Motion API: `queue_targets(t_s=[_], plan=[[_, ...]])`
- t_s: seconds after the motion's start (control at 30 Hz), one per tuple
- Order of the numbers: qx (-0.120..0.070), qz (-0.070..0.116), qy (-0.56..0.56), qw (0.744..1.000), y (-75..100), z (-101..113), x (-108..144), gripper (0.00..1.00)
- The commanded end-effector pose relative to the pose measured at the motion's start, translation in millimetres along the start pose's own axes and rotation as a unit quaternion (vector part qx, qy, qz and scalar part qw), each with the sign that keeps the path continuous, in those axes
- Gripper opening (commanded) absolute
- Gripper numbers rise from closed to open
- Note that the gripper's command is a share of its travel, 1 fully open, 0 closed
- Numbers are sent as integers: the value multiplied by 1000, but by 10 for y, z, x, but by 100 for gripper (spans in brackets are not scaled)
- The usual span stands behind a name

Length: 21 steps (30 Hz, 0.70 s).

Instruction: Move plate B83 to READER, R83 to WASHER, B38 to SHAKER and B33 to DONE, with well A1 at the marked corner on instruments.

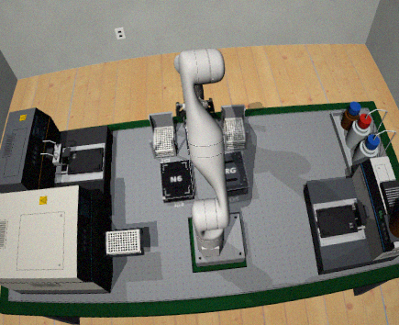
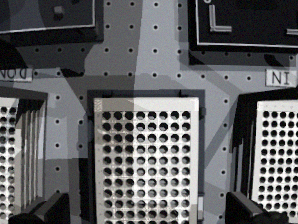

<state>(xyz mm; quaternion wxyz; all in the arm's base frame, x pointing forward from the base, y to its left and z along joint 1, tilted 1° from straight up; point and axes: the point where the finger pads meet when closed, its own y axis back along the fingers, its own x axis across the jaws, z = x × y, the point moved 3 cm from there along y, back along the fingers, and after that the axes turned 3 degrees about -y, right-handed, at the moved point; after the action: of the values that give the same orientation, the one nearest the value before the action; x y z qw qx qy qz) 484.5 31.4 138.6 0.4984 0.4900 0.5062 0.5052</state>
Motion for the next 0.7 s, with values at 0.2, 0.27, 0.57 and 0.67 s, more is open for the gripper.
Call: queue_targets(t_s=[0.2,0.27,0.57,0.67], plan=[[-1,0,0,1000,125,4,0,100],[-1,0,0,1000,151,4,0,100],[-1,0,0,1000,245,4,0,100],[-1,0,0,1000,285,4,0,100]])
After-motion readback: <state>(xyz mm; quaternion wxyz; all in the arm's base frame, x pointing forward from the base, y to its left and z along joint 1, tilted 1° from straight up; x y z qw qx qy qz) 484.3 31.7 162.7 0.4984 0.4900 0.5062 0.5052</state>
